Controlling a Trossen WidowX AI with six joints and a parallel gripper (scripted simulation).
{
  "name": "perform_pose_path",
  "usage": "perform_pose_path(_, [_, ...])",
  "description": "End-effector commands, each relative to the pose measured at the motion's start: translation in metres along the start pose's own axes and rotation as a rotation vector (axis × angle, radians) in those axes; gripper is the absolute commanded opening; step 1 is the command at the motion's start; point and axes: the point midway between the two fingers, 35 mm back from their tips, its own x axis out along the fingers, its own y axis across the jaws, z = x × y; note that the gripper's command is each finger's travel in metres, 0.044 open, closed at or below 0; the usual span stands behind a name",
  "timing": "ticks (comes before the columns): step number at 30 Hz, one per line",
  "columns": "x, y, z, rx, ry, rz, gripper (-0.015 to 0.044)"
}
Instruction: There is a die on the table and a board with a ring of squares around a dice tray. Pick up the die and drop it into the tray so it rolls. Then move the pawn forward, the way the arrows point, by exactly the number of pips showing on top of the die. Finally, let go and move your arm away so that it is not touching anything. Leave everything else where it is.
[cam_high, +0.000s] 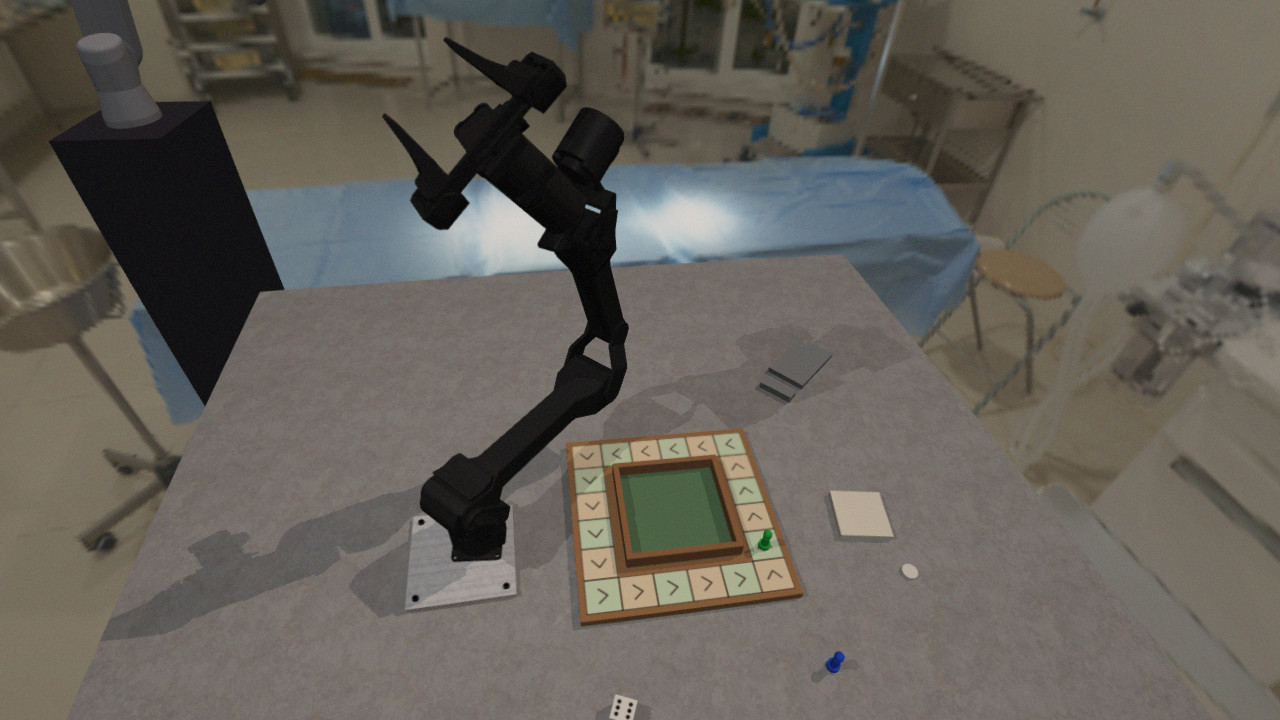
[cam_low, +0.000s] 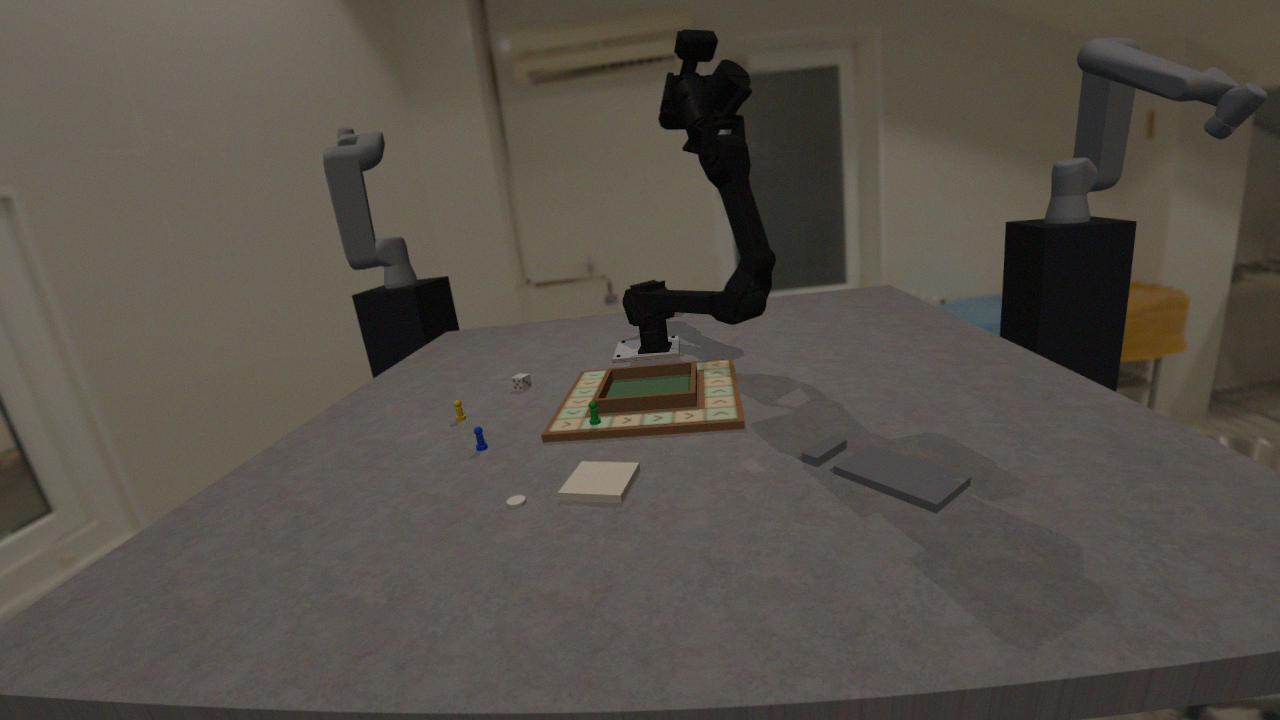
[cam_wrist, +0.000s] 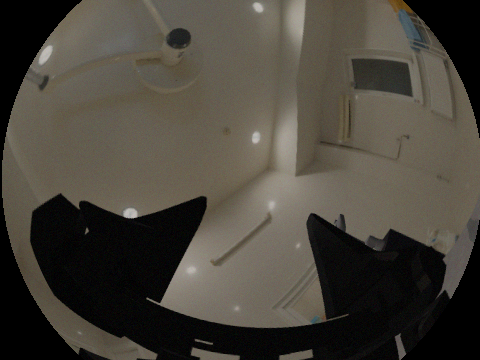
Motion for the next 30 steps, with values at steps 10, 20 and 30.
perform_pose_path(10, [0.072, -0.099, -0.075, -0.266, 0.379, -0.279, 0.0275])
perform_pose_path(20, [0.068, -0.198, -0.195, -0.584, 0.957, -0.378, 0.0275])
perform_pose_path(30, [-0.024, -0.27, -0.32, -0.903, 1.668, -0.216, 0.0275])
